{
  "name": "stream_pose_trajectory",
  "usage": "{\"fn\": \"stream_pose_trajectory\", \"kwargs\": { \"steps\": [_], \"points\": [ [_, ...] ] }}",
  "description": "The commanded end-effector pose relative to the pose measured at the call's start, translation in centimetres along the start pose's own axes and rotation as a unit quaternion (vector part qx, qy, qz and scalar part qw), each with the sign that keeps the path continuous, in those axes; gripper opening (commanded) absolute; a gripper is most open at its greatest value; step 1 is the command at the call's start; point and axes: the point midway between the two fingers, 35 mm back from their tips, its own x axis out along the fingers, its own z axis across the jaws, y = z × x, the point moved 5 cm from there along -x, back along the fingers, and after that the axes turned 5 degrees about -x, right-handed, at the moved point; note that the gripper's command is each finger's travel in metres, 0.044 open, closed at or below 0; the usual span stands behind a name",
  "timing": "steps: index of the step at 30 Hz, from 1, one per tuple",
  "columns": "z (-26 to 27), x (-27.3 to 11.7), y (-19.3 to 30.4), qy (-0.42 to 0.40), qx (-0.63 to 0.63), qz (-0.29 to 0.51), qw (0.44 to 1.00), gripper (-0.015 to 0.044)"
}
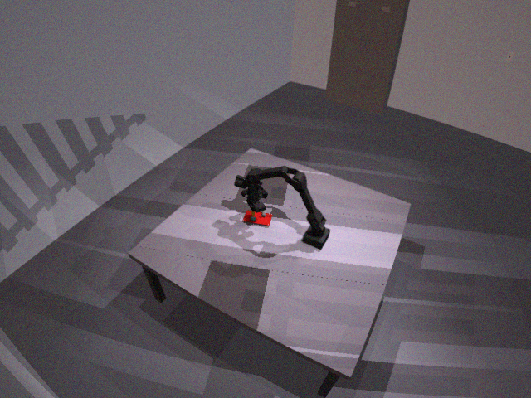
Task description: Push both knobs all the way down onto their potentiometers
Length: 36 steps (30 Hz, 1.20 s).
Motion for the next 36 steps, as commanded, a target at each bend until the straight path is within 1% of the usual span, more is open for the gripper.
{"fn": "stream_pose_trajectory", "kwargs": {
  "steps": [1,17,36],
  "points": [
    [0.04,0.13,-0.02,-0.002,0.003,-0.001,1.0,0.0],
    [0.04,0.05,-0.02,-0.002,0.003,-0.001,1.0,0.0],
    [0.04,0.81,-0.02,-0.002,0.003,-0.001,1.0,0.0]
  ]
}}
